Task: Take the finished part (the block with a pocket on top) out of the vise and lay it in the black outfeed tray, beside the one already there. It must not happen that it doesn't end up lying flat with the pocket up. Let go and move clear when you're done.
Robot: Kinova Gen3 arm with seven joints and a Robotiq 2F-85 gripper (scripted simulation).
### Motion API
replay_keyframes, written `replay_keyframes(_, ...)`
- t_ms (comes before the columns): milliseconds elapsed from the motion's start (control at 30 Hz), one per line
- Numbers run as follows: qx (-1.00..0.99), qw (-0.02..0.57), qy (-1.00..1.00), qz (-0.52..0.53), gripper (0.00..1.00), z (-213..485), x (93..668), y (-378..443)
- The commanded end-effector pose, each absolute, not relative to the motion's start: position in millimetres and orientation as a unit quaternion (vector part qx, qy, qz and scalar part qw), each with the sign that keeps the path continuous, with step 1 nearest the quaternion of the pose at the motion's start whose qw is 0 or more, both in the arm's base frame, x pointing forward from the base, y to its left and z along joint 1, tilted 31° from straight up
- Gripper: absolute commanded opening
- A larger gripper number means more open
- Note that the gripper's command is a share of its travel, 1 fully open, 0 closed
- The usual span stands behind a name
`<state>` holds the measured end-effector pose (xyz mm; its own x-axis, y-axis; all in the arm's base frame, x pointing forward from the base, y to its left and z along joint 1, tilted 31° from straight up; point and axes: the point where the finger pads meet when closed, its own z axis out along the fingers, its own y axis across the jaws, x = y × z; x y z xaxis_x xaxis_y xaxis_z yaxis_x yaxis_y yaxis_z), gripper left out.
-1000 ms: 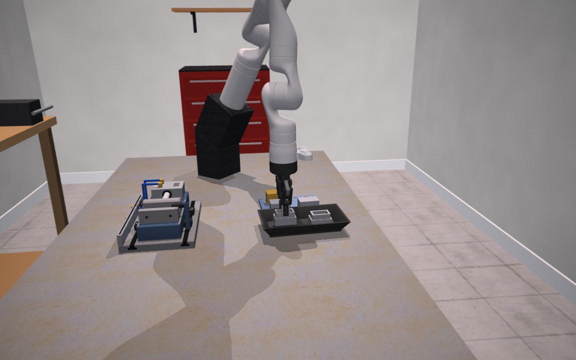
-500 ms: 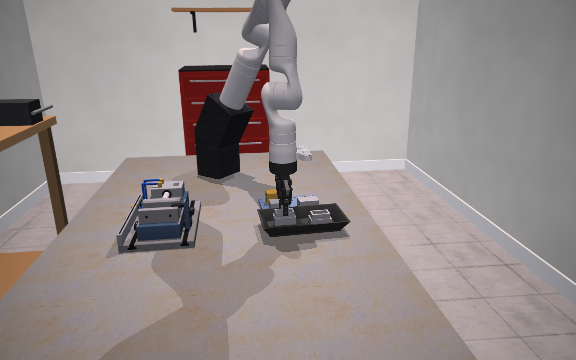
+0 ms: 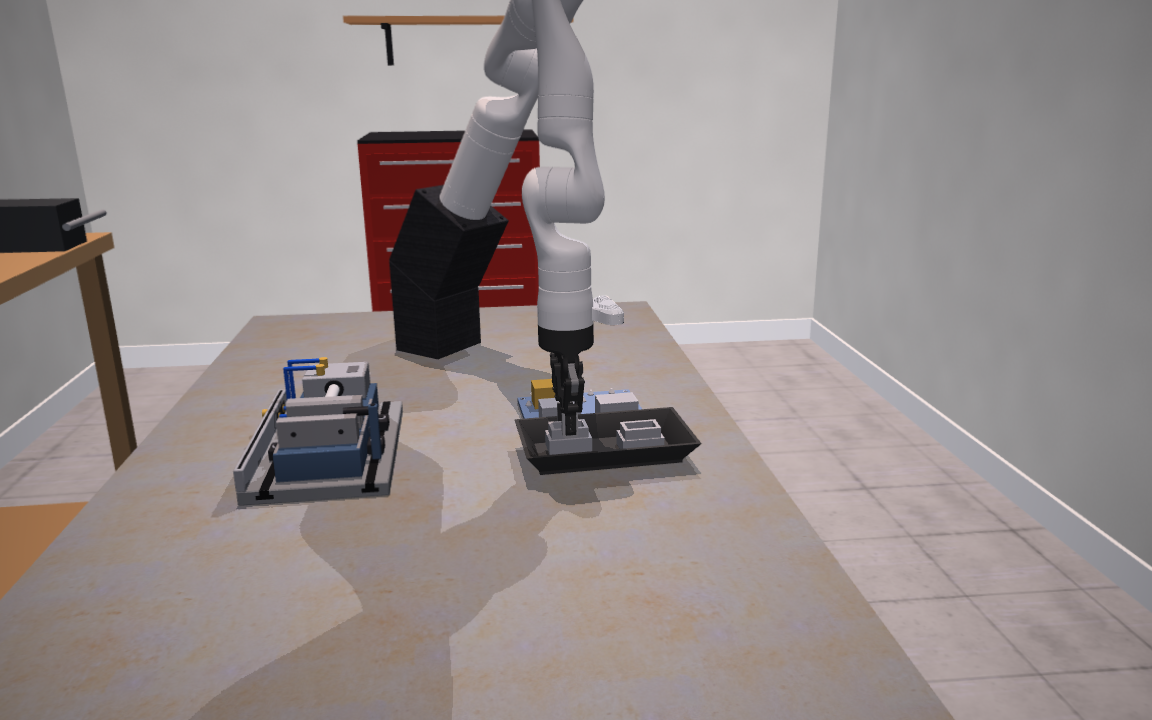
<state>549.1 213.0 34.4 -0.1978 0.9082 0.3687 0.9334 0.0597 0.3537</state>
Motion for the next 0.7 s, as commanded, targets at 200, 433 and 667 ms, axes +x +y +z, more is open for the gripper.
replay_keyframes(200, -0.628, 0.02, -0.732, -0.266, 0.0, 30.7, 552.7, 214.9)
replay_keyframes(433, -0.628, 0.02, -0.732, -0.266, 0.0, 29.1, 553.2, 215.4)
replay_keyframes(667, -0.628, 0.021, -0.732, -0.265, 0.0, 27.8, 553.3, 215.7)
